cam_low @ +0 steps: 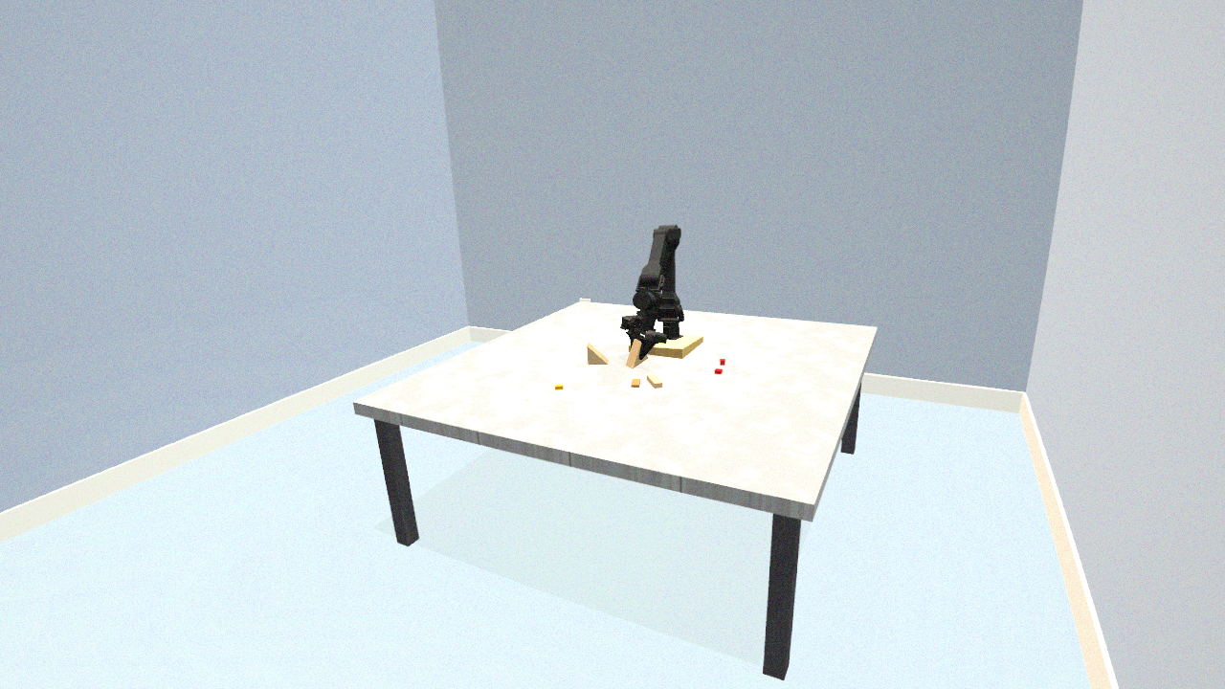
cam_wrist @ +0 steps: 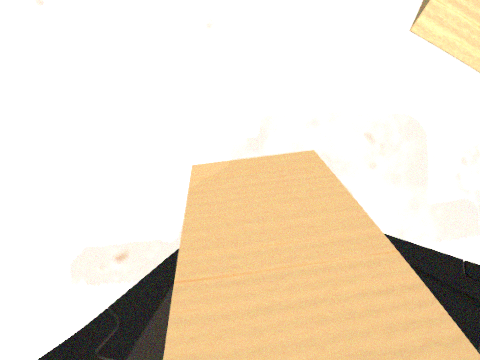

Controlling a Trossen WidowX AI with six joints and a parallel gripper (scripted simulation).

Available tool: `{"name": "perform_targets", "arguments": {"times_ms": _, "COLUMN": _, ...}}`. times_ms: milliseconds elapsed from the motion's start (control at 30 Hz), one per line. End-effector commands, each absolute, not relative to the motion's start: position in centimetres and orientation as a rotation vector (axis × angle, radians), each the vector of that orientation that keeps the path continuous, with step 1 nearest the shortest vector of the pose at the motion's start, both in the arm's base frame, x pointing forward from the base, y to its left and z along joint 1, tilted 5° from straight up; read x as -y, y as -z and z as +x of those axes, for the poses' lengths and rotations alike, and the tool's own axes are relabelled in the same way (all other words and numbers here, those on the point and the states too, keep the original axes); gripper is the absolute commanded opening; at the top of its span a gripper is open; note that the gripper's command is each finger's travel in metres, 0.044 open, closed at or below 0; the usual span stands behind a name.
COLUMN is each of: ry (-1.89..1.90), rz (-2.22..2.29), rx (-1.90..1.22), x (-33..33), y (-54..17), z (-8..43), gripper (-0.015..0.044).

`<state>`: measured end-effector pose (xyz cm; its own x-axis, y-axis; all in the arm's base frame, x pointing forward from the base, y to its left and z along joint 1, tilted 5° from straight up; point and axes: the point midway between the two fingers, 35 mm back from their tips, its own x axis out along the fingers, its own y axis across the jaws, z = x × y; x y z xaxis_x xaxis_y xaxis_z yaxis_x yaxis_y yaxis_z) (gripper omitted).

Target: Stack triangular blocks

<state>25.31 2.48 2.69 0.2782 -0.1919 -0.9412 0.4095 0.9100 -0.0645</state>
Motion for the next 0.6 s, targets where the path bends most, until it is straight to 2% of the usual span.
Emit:
{"name": "perform_targets", "arguments": {"times_ms": 0, "ry": 0.398, "rz": 0.226, "rx": -1.319, "x": -2.3, "y": -3.1, "z": 26.0, "gripper": 0.0000}}
{"name": "perform_targets", "arguments": {"times_ms": 567, "ry": 0.363, "rz": 0.326, "rx": -1.750, "x": -1.1, "y": -4.2, "z": 28.8, "gripper": 0.0000}}
